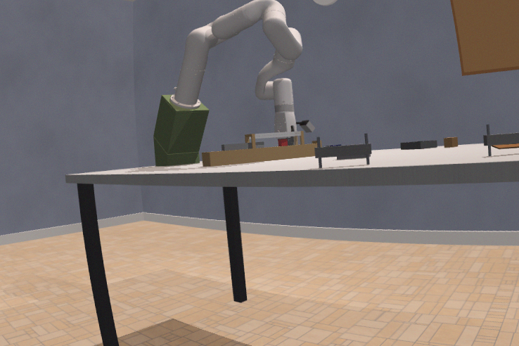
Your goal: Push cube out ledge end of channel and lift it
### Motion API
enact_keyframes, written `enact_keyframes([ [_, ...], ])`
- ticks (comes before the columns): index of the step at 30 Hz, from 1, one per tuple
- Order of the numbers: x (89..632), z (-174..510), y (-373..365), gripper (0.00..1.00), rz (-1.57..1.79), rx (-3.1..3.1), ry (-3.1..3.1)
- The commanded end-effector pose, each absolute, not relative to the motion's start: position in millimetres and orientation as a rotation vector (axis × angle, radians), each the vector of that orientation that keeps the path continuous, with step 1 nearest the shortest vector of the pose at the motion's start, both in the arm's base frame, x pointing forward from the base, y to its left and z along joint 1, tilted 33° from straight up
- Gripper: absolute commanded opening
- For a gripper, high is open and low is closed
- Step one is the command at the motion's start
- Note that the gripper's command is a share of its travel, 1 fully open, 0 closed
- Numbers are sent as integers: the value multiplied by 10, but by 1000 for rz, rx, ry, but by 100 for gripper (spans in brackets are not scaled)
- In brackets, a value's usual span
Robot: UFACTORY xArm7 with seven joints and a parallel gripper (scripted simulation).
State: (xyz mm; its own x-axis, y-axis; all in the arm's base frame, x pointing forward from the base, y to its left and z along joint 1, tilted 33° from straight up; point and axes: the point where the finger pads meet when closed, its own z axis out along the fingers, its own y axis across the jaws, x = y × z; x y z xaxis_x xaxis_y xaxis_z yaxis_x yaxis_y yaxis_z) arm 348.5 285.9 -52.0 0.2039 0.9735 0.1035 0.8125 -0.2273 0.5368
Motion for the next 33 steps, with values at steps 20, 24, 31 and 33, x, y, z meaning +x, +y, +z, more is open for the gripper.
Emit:
enact_keyframes([
  [20,3263,-177,2884,0,611,2120,1672],
  [24,3202,-84,2886,0,611,2120,1672],
  [31,2994,234,2894,0,611,2120,1671],
  [33,2947,306,2896,0,611,2120,1672],
])
